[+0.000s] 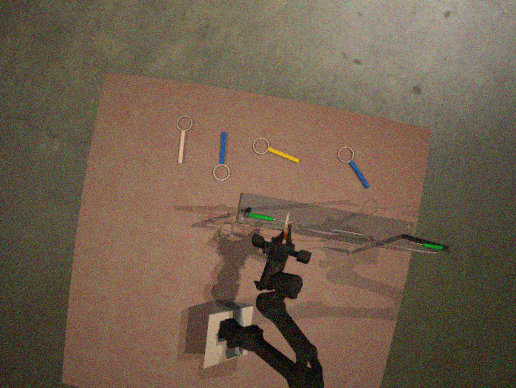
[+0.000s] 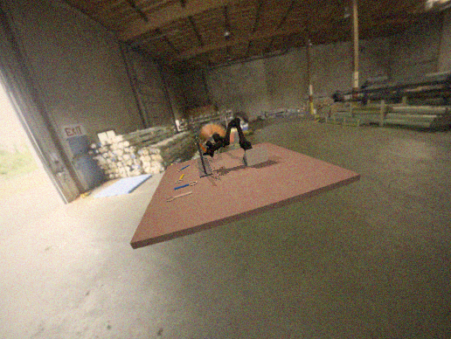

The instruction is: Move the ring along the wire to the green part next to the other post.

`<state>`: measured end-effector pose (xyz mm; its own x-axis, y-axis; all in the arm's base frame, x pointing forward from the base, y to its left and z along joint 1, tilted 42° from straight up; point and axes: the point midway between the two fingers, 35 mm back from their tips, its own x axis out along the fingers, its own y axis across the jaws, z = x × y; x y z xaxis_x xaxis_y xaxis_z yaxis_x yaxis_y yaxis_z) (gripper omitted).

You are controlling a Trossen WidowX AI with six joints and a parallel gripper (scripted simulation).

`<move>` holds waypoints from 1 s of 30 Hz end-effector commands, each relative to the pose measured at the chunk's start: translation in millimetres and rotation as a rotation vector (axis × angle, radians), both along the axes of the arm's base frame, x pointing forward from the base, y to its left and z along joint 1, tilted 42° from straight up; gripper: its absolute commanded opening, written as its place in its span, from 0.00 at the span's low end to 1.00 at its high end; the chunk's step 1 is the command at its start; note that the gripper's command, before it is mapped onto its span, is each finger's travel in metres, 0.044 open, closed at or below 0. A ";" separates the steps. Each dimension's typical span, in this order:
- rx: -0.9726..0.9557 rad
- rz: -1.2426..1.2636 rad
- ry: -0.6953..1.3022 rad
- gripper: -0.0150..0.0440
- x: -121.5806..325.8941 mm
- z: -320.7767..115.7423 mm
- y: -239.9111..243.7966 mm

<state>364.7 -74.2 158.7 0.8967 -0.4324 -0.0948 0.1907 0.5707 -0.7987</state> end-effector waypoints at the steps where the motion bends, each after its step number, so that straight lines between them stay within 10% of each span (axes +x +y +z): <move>1: 0.057 -0.001 0.007 0.00 -0.6 -11.6 6.9; 30: 0.161 0.008 0.002 0.00 2.4 -41.1 38.0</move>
